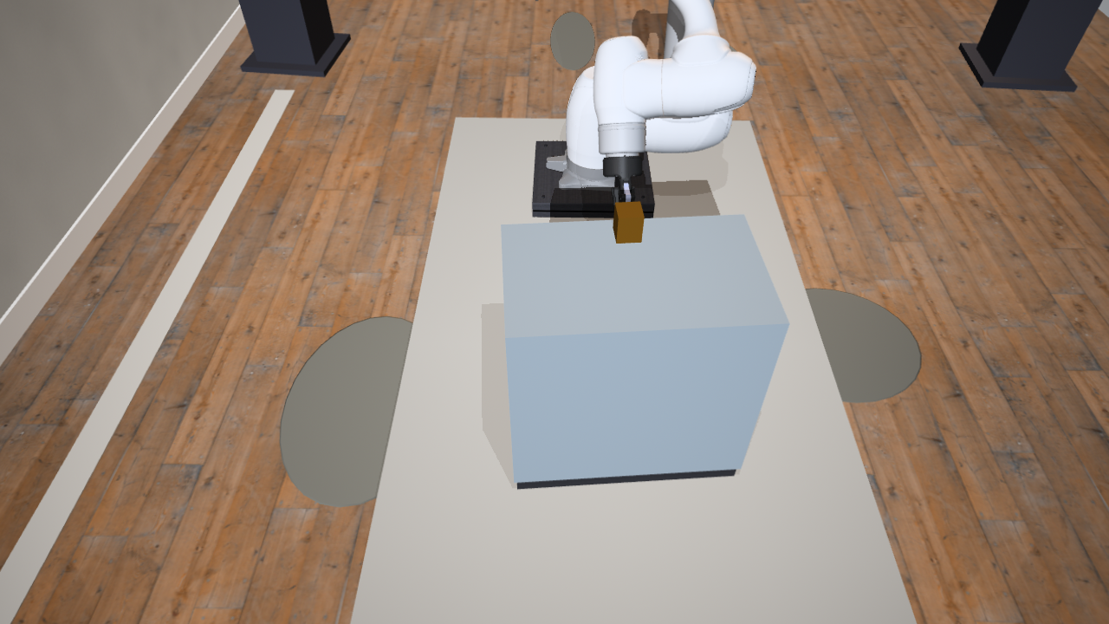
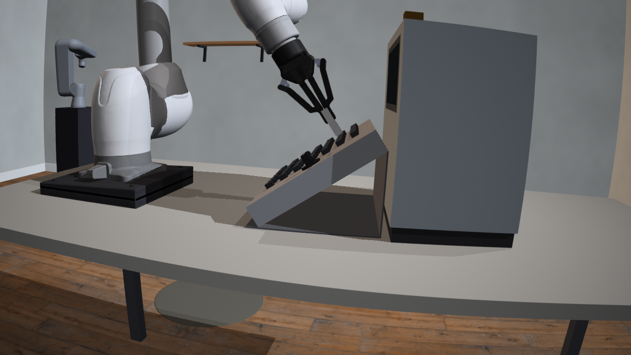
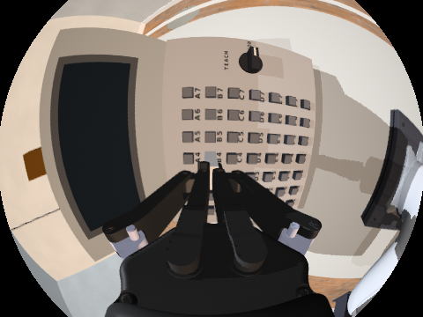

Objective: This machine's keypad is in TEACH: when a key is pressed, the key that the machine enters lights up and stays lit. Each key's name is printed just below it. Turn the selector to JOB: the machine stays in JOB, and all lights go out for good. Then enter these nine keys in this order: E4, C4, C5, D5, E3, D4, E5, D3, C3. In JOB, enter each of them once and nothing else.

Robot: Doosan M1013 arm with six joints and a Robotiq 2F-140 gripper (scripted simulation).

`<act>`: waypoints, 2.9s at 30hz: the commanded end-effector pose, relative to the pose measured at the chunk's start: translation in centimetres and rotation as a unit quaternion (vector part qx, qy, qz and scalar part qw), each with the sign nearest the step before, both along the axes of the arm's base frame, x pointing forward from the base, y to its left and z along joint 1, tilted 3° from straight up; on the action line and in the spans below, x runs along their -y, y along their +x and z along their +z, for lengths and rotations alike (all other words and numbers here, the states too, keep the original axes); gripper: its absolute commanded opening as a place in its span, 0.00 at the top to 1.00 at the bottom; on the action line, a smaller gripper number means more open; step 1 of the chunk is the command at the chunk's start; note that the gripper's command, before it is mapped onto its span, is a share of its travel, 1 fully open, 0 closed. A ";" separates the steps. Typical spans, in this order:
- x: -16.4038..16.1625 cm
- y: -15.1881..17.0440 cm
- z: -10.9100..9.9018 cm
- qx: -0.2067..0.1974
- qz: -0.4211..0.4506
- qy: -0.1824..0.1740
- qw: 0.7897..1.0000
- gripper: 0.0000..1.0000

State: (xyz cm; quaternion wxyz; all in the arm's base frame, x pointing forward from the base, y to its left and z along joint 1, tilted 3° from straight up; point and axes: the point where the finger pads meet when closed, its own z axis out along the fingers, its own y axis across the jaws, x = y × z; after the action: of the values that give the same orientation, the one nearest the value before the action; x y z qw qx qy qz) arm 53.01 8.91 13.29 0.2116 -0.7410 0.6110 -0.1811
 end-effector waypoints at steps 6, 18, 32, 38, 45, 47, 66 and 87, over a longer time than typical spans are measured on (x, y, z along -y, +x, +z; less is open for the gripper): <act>0.1 -0.6 1.0 0.000 0.000 0.000 1.000 1.00; 0.2 -1.4 2.2 0.000 0.000 0.000 1.000 1.00; 0.2 -1.4 2.2 0.000 0.000 0.000 1.000 1.00; 0.2 -1.4 2.2 0.000 0.000 0.000 1.000 1.00; 0.2 -1.4 2.2 0.000 0.000 0.000 1.000 1.00; 0.2 -1.4 2.2 0.000 0.000 0.000 1.000 1.00; 0.2 -1.4 2.2 0.000 0.000 0.000 1.000 1.00; 0.2 -1.4 2.2 0.000 0.000 0.000 1.000 1.00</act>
State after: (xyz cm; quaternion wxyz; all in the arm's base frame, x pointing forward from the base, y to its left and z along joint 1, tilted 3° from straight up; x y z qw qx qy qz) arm 51.62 8.67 15.49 0.2114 -0.7411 0.6110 -0.1809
